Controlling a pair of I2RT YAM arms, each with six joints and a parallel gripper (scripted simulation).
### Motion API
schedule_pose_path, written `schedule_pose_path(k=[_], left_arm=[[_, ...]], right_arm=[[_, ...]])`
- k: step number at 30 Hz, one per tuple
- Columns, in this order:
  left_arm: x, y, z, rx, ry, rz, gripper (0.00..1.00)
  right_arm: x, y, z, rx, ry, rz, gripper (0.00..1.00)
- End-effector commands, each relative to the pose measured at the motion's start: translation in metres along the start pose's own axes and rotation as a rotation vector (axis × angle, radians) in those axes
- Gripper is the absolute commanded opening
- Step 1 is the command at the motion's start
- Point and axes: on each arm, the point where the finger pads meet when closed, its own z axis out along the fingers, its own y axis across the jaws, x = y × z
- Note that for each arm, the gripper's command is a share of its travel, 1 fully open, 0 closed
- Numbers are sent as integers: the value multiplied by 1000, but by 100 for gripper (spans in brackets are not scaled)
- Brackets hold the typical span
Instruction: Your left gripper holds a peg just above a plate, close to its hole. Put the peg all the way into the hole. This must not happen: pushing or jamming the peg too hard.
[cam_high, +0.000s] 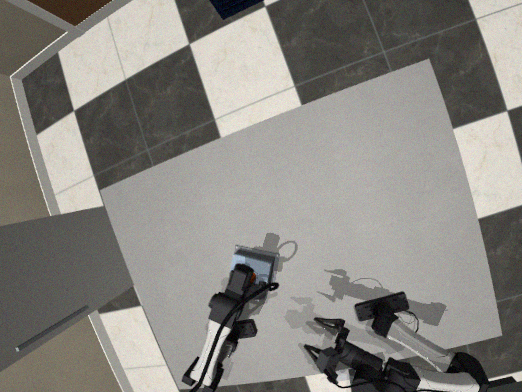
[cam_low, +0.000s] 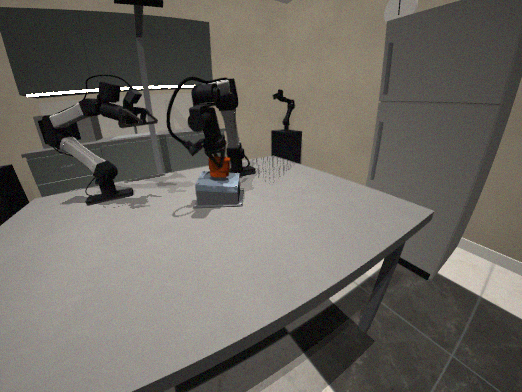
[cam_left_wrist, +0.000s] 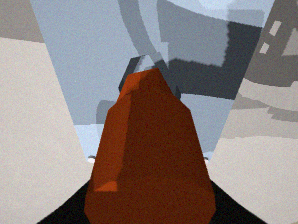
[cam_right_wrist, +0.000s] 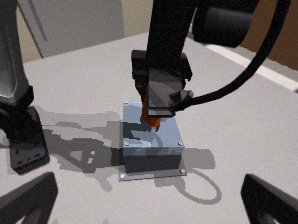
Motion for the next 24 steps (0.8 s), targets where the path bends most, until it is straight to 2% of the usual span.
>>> schedule_pose_path(k=[1,14,18,24], left_arm=[[5,2,-3,7,10,-12,39],[4,2,-3,7,10,-10,39],[1,-1,-8,-54,-23,22,39],[-5,6,-4,-52,-12,29,39]], right_arm=[[6,0,2,3,18,7,100],[6,0,2,3,18,7,100],[6,0,2,3,18,7,100],[6,0,2,3,18,7,100]])
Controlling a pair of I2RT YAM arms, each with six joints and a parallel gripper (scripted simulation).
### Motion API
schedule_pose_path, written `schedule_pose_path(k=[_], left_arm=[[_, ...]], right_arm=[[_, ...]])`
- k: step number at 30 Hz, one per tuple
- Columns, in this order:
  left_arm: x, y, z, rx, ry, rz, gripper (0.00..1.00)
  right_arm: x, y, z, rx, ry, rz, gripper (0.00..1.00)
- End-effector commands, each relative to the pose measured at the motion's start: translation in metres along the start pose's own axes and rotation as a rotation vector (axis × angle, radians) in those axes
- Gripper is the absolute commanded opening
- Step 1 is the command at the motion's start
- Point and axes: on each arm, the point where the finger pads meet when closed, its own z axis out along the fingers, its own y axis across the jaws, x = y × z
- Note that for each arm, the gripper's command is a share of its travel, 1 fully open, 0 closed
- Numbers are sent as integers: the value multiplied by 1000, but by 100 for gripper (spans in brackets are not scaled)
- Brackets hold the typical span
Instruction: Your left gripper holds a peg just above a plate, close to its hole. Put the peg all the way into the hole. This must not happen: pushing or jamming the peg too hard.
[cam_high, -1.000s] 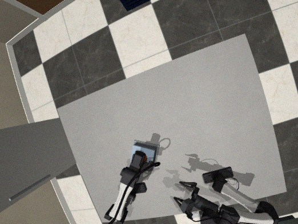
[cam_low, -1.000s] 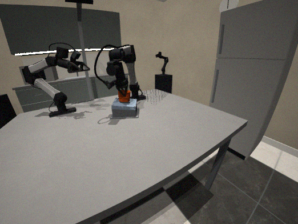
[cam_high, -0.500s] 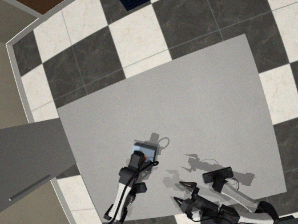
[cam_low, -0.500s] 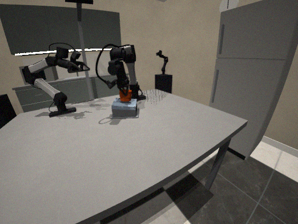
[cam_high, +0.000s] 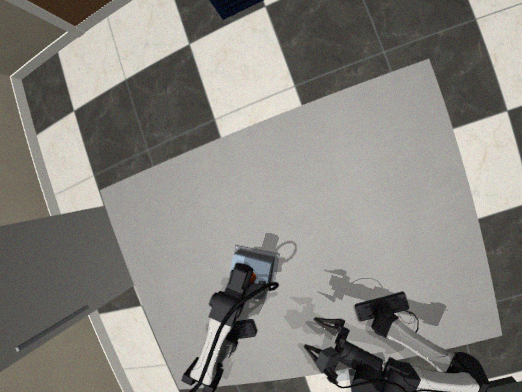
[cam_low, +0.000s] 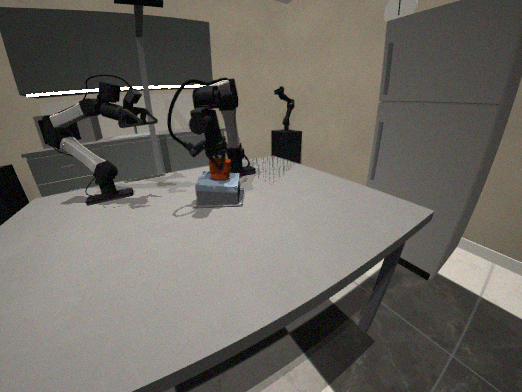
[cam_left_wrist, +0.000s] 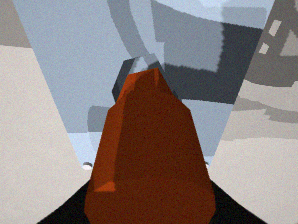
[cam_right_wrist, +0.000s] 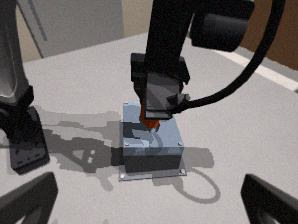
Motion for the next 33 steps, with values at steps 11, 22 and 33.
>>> schedule_pose_path(k=[11,22,33], left_arm=[[-2,6,-15,-56,-14,7,39],[-4,9,-5,-40,-7,0,39],[-10,5,3,-20,-7,8,39]], right_arm=[[6,0,2,3,18,7,100],[6,0,2,3,18,7,100],[6,0,2,3,18,7,100]])
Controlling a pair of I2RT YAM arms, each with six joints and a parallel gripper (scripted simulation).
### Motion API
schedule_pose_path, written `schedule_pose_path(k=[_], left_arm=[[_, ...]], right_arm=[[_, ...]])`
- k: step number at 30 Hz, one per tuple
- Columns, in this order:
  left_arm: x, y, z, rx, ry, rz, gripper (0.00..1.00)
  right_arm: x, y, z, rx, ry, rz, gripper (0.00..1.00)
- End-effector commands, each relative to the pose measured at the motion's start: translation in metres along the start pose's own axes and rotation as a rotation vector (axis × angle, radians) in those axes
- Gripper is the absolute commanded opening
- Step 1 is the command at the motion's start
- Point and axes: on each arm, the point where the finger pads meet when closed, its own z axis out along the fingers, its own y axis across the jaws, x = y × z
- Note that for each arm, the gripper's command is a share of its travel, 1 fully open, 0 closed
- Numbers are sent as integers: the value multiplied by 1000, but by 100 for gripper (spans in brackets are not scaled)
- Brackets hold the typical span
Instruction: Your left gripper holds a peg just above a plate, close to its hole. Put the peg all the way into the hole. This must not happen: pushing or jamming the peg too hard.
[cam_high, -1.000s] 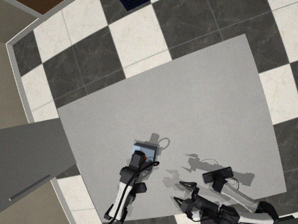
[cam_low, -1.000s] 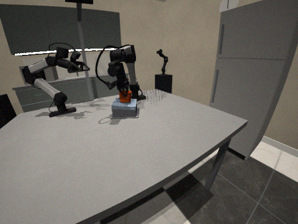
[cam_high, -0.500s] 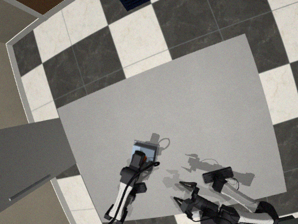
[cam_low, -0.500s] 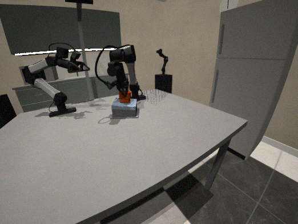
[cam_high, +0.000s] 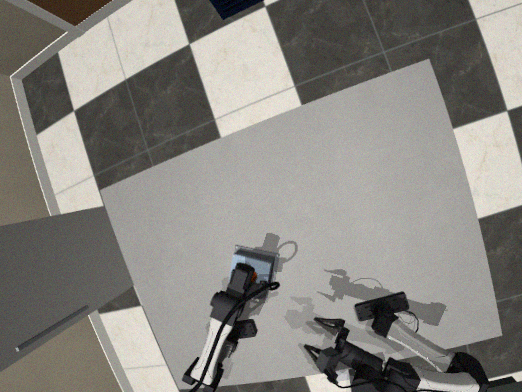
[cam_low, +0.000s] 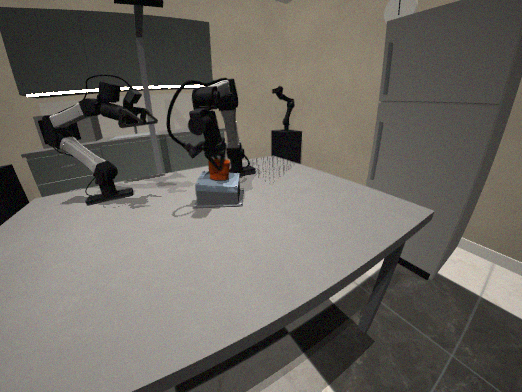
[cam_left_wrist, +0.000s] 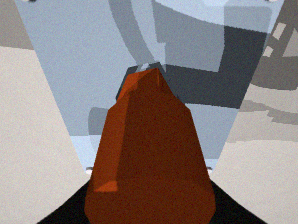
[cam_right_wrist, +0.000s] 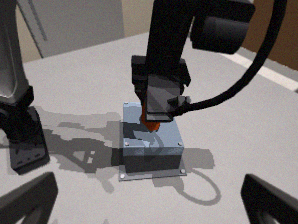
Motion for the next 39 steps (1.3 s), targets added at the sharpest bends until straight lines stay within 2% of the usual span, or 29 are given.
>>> schedule_pose_path(k=[1,39], left_arm=[[-7,4,2,-11,-5,8,39],[-12,3,25,3,2,9,39]], right_arm=[[6,0,2,3,18,7,100],[6,0,2,3,18,7,100]])
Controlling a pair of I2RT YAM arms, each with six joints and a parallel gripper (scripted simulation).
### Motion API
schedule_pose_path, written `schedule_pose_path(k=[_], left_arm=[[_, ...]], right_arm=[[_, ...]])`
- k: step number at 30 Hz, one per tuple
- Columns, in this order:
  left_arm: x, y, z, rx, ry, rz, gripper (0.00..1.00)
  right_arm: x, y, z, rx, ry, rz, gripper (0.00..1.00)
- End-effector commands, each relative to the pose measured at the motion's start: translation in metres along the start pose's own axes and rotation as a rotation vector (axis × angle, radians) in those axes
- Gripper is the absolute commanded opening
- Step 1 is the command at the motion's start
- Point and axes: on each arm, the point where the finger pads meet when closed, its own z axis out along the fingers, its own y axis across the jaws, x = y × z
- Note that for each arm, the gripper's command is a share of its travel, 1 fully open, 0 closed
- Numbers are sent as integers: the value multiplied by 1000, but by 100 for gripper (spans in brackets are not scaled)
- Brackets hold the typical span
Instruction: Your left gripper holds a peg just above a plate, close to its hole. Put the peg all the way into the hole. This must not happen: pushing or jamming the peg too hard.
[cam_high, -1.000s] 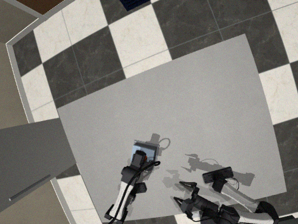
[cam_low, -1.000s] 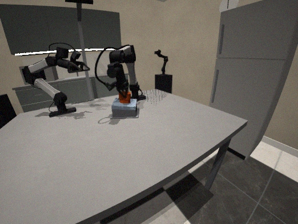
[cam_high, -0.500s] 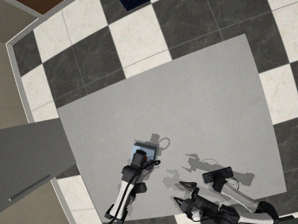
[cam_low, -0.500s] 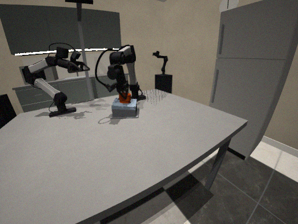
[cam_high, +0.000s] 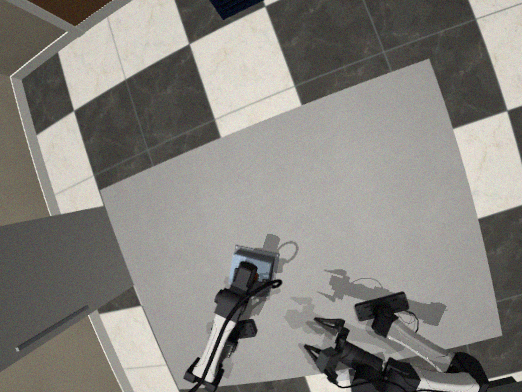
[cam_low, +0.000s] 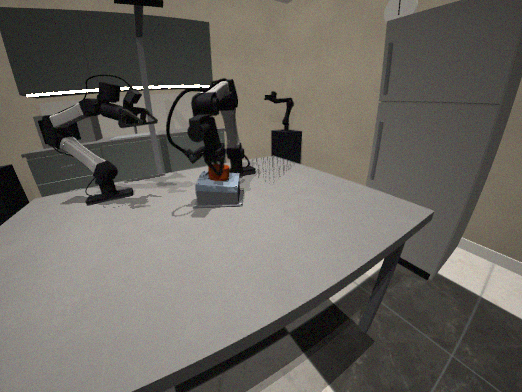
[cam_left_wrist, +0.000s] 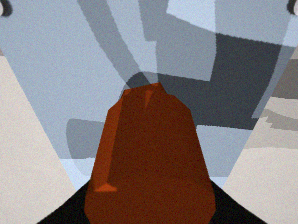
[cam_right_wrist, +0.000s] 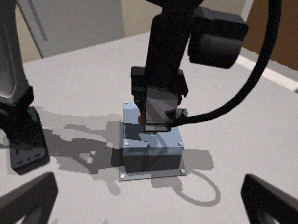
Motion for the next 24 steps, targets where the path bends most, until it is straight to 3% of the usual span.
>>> schedule_pose_path(k=[1,11,16,18,20,21,24], left_arm=[[-5,3,6,-1,2,7,39],[-3,-3,6,27,7,14,39],[-1,3,-10,-45,-6,-3,39],[-1,3,-7,-33,-4,2,62],[-1,3,-7,-33,-4,2,62],[-4,3,-6,-20,-7,3,69],[-9,2,-14,2,-11,5,69]], right_arm=[[6,0,2,3,18,7,100],[6,0,2,3,18,7,100],[6,0,2,3,18,7,100],[6,0,2,3,18,7,100],[6,0,2,3,18,7,100],[6,0,2,3,18,7,100],[6,0,2,3,18,7,100]])
